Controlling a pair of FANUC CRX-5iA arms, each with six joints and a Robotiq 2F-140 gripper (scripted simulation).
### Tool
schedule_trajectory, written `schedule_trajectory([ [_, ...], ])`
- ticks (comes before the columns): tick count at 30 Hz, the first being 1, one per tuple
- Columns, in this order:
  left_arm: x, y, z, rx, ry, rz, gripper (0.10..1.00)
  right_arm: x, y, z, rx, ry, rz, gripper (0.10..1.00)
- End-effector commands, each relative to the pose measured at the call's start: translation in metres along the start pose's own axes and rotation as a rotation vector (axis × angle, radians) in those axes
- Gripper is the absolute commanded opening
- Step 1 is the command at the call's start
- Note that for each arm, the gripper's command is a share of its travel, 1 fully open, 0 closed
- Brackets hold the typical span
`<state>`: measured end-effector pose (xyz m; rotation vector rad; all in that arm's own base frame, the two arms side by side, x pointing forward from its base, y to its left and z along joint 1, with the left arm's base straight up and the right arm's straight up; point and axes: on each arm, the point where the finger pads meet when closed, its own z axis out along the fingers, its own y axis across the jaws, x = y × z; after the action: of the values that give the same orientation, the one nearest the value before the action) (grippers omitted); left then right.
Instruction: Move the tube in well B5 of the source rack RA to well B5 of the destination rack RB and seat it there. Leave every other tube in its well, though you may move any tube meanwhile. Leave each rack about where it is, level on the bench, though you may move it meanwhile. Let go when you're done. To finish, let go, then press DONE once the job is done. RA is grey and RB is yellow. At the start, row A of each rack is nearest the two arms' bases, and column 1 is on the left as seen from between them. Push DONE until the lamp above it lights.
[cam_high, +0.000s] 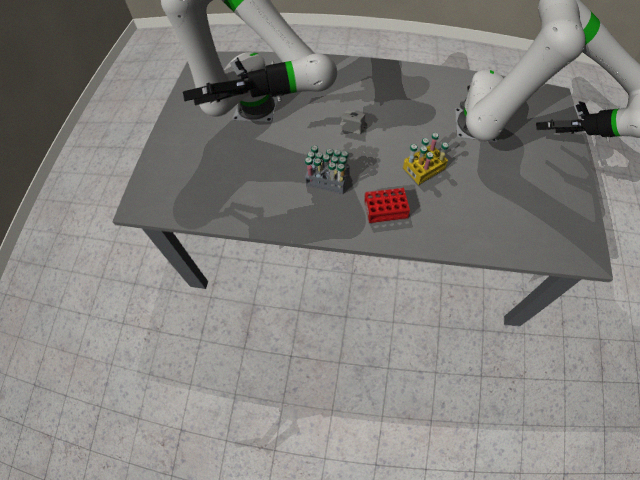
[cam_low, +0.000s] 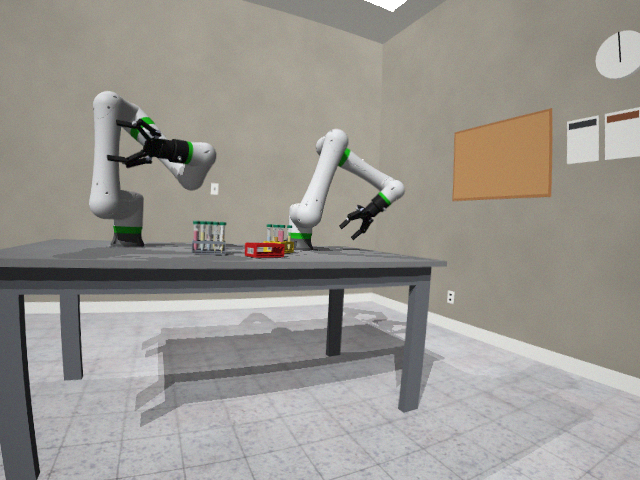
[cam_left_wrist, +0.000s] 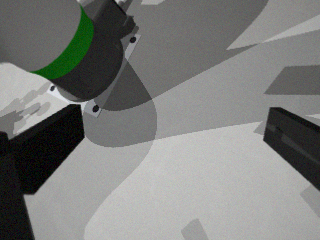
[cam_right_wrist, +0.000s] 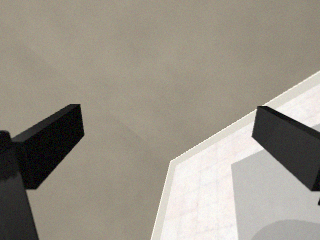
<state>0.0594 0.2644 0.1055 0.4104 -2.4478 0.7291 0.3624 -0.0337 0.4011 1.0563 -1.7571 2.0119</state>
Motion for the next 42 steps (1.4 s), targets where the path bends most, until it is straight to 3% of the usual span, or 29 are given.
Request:
schedule_trajectory([
  [1, 0.0, 0.0, -0.0006, -0.001, -0.001, 0.0, 1.0, 0.0003, -0.0004, -0.0001, 0.0, 0.0, 0.001, 1.0],
  [17, 0.0, 0.0, -0.0006, -0.001, -0.001, 0.0, 1.0, 0.0003, -0.0004, -0.0001, 0.0, 0.0, 0.001, 1.0],
  [18, 0.0, 0.0, -0.0006, -0.001, -0.001, 0.0, 0.099, 0.0003, -0.0004, -0.0001, 0.0, 0.0, 0.001, 0.282],
  [42, -0.0002, 0.0012, -0.0021, -0.002, -0.008, -0.034, 0.099, 0.0003, -0.0004, -0.0001, 0.0, 0.0, 0.001, 0.282],
])
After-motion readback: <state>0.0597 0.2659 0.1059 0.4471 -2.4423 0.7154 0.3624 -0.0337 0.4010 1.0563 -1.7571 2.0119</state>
